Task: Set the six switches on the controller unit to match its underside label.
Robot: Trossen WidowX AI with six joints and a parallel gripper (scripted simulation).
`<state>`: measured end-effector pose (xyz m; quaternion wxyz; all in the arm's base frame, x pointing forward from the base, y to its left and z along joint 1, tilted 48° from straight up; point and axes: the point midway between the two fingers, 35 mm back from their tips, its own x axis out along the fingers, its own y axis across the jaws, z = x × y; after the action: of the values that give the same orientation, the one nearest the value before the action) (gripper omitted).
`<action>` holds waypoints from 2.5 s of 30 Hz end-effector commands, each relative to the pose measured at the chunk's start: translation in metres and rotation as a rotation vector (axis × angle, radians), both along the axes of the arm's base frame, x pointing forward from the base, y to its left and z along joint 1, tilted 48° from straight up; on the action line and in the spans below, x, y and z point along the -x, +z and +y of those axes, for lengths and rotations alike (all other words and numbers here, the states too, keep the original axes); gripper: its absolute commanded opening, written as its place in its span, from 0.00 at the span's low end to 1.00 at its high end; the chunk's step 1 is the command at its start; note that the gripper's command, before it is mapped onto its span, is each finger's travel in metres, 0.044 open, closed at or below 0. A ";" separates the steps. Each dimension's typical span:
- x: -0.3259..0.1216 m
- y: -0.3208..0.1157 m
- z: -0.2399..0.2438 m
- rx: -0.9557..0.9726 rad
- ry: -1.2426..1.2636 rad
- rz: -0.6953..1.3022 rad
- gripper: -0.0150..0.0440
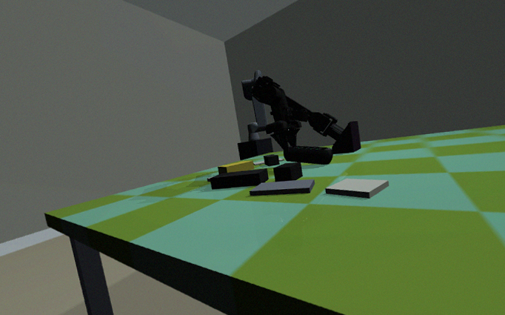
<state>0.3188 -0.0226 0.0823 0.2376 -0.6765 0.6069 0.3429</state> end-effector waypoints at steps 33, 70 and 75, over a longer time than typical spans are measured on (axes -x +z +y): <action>0.003 0.001 0.033 0.069 0.011 -0.013 0.82; 0.008 -0.004 0.062 0.137 0.018 -0.023 0.82; 0.009 -0.005 0.065 0.145 0.019 -0.024 0.82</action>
<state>0.3090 0.0378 0.0794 0.1930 -0.6993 0.6223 0.2941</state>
